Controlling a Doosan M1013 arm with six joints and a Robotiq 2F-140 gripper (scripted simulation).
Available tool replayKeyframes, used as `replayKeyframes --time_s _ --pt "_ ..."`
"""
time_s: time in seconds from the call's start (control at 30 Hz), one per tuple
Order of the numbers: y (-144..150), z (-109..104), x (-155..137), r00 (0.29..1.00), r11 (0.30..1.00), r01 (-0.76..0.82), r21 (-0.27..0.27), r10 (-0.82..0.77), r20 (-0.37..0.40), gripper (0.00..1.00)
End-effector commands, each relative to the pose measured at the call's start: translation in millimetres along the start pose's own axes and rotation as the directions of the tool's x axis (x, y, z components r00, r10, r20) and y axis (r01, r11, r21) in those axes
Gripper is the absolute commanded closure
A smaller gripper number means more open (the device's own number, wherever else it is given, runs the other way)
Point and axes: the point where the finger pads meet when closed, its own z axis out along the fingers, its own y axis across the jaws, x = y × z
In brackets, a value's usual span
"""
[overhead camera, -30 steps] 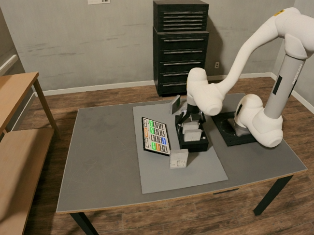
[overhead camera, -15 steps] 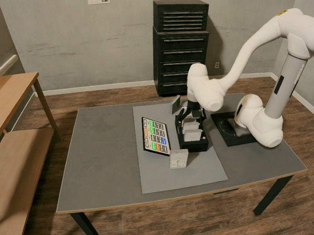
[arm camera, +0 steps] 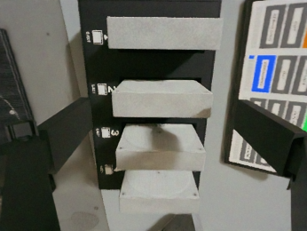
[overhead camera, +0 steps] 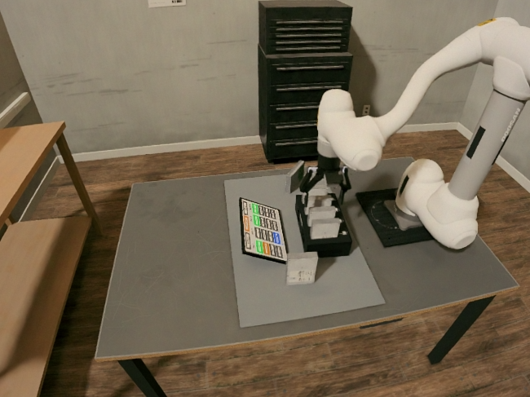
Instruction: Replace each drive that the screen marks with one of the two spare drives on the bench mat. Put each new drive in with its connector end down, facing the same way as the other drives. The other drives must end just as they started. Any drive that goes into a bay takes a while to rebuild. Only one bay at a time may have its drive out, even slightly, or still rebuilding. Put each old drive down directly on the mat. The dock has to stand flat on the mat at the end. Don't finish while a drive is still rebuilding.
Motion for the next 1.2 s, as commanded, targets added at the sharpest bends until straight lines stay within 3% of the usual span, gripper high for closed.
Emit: replayKeyframes --time_s 0.0,0.23,0.5,0.53,1.17 --pt "0 -12 0 1.000 1.000 0.000 -0.001 0.000 -0.001 0.11" --pt "0 -27 0 1.000 1.000 0.000 -0.001 0.000 -0.001 0.11" --pt "0 -29 0 1.000 1.000 0.000 -0.001 0.000 -0.001 0.11" --pt "0 -29 0 1.000 1.000 0.000 -0.001 0.000 -0.001 0.90" --pt "0 -29 0 1.000 1.000 0.000 -0.001 0.000 -0.001 0.90"
